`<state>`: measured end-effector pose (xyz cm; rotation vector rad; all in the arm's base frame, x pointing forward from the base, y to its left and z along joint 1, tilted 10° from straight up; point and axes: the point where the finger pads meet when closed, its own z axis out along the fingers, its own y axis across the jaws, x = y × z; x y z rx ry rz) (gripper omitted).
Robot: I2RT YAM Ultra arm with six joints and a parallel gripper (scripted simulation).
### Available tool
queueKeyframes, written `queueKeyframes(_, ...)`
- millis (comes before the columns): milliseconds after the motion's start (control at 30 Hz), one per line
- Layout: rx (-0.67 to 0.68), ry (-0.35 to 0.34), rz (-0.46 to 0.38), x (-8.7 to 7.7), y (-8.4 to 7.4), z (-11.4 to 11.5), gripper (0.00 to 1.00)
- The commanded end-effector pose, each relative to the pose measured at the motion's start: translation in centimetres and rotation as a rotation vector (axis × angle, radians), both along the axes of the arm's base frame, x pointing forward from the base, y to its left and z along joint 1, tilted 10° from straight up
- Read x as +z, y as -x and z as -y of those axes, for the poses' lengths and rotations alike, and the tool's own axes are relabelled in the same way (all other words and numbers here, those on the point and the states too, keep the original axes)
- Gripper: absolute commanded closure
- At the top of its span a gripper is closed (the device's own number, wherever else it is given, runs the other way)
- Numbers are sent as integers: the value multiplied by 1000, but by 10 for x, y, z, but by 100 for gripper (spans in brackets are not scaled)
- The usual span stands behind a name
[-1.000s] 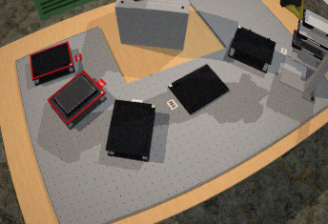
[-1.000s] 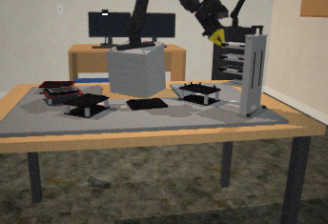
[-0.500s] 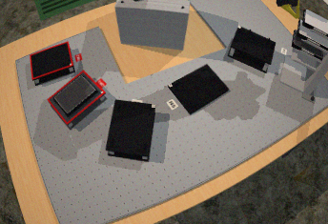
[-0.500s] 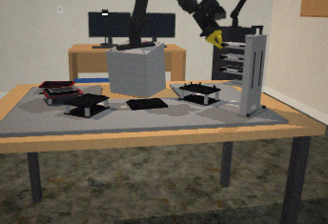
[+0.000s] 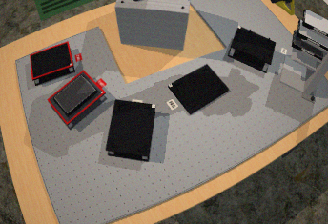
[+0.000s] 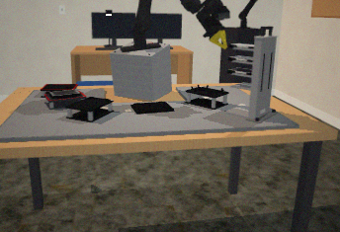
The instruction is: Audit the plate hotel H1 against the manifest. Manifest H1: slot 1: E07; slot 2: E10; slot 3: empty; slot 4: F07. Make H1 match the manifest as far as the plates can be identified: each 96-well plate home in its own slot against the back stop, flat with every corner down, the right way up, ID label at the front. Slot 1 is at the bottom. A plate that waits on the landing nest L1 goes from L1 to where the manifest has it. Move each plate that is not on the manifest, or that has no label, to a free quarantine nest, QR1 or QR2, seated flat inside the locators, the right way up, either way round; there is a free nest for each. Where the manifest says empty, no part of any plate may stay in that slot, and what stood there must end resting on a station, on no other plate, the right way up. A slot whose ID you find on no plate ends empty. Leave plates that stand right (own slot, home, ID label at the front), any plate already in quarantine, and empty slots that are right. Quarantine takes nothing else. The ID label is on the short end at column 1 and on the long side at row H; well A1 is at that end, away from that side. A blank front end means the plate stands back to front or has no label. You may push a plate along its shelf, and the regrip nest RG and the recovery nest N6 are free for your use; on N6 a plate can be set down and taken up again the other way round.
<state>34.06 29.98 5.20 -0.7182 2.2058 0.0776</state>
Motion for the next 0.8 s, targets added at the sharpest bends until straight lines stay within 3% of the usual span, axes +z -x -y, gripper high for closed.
queueKeyframes(0,0,-45,38,18,4,-4,100)
queueKeyframes(167,0,-45,38,18,9,-1,100)
queueKeyframes(200,0,-71,59,31,3,-8,100)
queueKeyframes(233,0,-45,38,18,11,0,100)
queueKeyframes(733,0,-45,37,16,30,12,100)
queueKeyframes(767,0,-74,60,30,24,4,100)
